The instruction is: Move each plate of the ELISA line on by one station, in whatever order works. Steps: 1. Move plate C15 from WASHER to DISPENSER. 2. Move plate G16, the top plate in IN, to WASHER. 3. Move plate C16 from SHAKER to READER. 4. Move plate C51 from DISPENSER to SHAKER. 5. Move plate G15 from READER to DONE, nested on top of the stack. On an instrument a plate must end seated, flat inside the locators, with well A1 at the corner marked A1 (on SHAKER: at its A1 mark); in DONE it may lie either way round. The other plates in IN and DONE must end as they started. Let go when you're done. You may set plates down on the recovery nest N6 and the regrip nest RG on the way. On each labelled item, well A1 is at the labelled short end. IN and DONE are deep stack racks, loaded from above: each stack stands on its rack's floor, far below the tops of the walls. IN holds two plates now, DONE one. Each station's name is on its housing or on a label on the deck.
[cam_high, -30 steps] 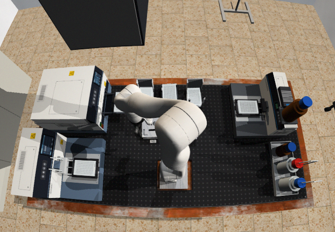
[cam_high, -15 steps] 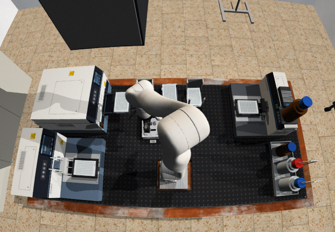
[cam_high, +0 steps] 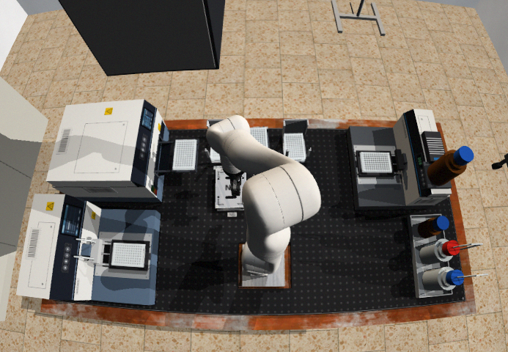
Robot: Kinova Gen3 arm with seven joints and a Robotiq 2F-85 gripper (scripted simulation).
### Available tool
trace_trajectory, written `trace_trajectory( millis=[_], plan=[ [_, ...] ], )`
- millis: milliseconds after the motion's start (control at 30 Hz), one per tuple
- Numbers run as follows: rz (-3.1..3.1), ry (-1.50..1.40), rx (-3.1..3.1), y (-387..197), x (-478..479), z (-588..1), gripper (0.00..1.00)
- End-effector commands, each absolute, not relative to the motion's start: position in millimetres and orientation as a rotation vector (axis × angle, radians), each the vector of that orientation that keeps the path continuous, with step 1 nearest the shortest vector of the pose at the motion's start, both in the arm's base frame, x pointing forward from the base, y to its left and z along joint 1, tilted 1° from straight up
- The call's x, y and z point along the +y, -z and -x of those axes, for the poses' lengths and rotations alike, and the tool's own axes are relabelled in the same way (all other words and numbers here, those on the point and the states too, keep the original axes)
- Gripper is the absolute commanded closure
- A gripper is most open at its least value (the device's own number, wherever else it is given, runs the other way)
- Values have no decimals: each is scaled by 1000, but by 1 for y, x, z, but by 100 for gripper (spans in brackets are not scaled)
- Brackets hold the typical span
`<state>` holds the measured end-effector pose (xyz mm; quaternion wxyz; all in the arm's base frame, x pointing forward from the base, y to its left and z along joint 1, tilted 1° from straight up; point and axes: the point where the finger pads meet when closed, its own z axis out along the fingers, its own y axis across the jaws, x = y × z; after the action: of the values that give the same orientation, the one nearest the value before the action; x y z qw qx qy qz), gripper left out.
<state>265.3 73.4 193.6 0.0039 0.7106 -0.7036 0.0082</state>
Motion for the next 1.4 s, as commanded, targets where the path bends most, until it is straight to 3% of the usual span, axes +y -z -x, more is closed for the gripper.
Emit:
trace_trajectory(
  millis=[0,1367],
  plan=[
    [-2229,-25,-2205,-194,62,-271,0],
    [-2229,-25,-2205,-195,5,-299,0]
  ],
)
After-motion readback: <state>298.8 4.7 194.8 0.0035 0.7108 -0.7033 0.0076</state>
